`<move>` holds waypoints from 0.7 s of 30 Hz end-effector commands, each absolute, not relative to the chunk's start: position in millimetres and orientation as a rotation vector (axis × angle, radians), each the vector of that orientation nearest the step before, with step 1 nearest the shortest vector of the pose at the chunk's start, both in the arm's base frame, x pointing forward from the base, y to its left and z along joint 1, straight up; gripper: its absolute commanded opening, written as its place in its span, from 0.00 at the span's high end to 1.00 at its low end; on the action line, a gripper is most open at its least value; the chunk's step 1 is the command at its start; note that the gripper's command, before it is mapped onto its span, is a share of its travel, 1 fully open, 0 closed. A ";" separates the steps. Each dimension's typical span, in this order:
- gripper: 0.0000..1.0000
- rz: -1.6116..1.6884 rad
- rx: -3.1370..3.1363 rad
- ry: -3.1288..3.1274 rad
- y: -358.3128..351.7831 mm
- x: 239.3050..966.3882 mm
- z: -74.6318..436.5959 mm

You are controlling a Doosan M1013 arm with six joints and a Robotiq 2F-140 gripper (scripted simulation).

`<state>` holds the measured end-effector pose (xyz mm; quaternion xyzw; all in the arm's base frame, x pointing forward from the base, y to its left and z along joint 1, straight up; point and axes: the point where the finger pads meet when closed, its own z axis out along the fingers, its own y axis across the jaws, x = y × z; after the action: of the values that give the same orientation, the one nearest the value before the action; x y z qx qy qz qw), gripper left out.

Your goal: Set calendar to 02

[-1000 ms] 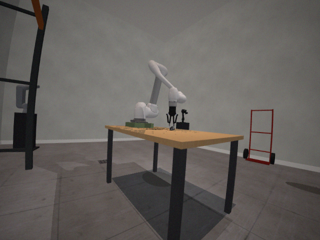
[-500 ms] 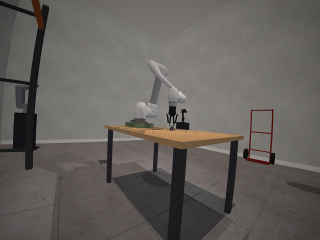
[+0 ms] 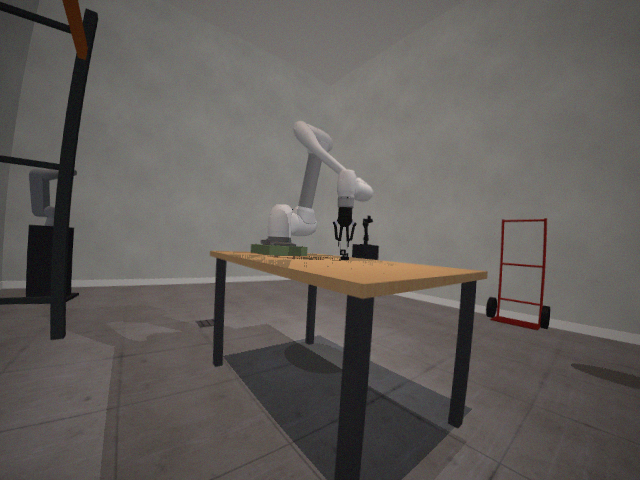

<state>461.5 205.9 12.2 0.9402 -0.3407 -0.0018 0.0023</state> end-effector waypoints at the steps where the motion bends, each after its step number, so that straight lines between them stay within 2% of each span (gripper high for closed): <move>1: 0.76 -0.007 2.949 -1.069 206.0 461.6 35.5; 10: 0.76 -0.007 2.949 -1.069 206.1 461.8 76.9; 21: 0.76 -0.007 2.949 -1.069 206.1 461.8 81.0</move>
<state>461.8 206.1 80.9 0.9402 -0.3407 -0.0020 0.0025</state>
